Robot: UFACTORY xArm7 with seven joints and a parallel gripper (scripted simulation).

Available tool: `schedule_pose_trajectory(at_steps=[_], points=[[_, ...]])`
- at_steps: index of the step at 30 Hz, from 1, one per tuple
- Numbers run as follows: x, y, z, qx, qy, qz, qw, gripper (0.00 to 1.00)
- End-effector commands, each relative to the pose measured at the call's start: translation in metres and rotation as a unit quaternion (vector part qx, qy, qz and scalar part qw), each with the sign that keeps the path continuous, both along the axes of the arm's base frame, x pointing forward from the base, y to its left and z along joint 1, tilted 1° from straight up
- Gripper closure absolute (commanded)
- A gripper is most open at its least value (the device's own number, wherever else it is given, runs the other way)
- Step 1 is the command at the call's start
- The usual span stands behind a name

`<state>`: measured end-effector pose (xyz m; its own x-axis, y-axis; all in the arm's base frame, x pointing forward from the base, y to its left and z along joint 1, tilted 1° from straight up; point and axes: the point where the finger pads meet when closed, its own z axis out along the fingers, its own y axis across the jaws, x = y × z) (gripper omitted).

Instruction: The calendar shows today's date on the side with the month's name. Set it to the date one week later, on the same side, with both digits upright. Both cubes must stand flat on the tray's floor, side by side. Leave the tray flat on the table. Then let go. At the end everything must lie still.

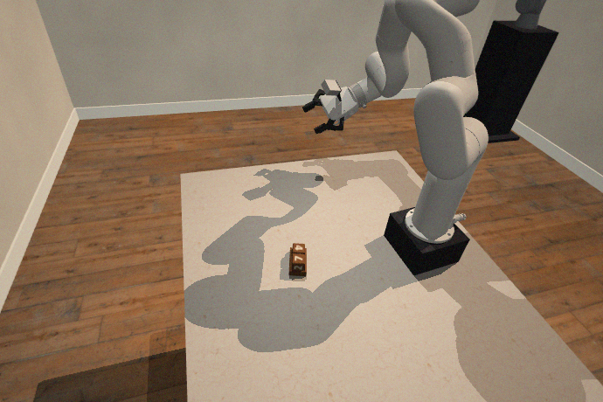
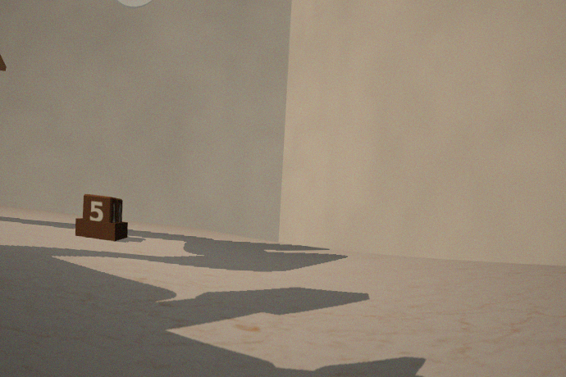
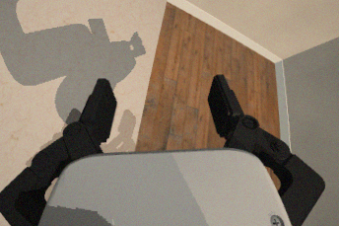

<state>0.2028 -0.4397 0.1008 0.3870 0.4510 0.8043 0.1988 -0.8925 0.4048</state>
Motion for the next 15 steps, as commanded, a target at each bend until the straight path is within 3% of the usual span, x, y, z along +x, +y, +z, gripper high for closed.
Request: schedule_pose_trajectory(at_steps=[1, 8, 15], points=[[0.001, 0.0, 0.001, -0.001, 0.001, 0.002, 1.0, 0.0], [0.042, 0.059, -0.015, 0.009, 0.044, 0.105, 0.994, 0.0], [0.066, 0.106, -0.026, 0.005, 0.079, 0.189, 0.979, 0.0]])
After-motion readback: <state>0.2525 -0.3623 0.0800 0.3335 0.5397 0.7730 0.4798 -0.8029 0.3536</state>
